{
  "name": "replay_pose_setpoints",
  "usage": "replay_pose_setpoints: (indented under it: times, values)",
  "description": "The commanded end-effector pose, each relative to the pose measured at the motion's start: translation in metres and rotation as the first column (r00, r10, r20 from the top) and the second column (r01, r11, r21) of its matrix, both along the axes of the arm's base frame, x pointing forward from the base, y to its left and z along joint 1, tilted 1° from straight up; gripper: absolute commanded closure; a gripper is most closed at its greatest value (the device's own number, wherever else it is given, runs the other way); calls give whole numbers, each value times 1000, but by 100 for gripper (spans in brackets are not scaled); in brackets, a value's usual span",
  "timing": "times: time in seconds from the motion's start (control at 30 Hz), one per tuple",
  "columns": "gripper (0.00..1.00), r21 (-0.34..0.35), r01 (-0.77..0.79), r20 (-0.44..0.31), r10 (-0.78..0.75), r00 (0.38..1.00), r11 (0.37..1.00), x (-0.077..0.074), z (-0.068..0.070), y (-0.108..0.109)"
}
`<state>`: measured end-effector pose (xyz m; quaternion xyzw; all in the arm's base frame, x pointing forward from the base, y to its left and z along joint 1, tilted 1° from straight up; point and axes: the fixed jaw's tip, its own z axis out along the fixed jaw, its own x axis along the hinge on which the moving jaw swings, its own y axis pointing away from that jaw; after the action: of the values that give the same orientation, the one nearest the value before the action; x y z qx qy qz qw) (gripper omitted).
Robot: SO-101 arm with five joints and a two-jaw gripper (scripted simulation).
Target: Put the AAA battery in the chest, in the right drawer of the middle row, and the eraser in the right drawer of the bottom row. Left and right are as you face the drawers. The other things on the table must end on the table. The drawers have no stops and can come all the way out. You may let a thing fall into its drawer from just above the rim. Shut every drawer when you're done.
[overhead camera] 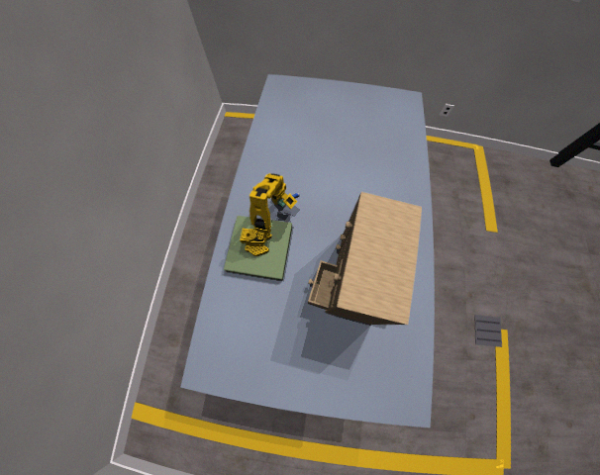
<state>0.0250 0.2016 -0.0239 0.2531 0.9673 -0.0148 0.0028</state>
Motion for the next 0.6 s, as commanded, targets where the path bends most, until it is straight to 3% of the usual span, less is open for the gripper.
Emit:
replay_pose_setpoints:
  times: [0.0, 0.57]
  values:
    - [100, 19, -7, 1, 7, 1000, 1000, 0, 13, 4]
    - [100, 19, -7, 1, 7, 1000, 1000, 0, 43, 2]
